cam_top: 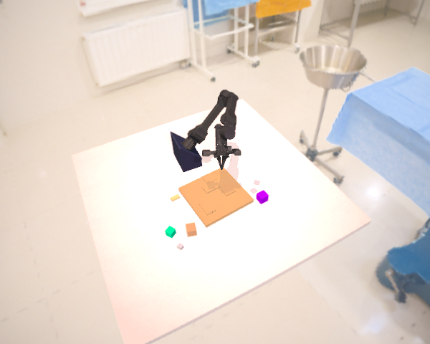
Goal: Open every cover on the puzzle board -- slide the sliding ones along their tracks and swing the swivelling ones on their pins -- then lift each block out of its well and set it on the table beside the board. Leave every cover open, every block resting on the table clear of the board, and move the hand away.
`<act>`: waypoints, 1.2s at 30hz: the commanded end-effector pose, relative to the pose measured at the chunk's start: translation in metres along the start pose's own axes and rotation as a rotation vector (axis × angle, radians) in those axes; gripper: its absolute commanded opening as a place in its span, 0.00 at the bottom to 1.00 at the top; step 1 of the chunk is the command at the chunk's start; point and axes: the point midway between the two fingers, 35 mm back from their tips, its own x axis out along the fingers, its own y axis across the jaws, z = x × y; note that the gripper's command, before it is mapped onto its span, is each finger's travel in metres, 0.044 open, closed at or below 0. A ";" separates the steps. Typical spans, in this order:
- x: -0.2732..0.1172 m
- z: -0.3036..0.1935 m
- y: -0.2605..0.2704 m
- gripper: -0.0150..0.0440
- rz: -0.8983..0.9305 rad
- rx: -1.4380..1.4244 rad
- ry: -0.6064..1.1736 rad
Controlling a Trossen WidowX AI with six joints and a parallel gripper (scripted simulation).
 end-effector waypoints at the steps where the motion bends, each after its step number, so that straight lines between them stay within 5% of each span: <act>1: 0.014 -0.014 0.003 0.25 0.017 -0.071 0.085; 23: 0.072 -0.105 0.019 0.25 0.201 -0.441 0.553; 36: 0.073 -0.108 0.019 0.25 0.208 -0.451 0.566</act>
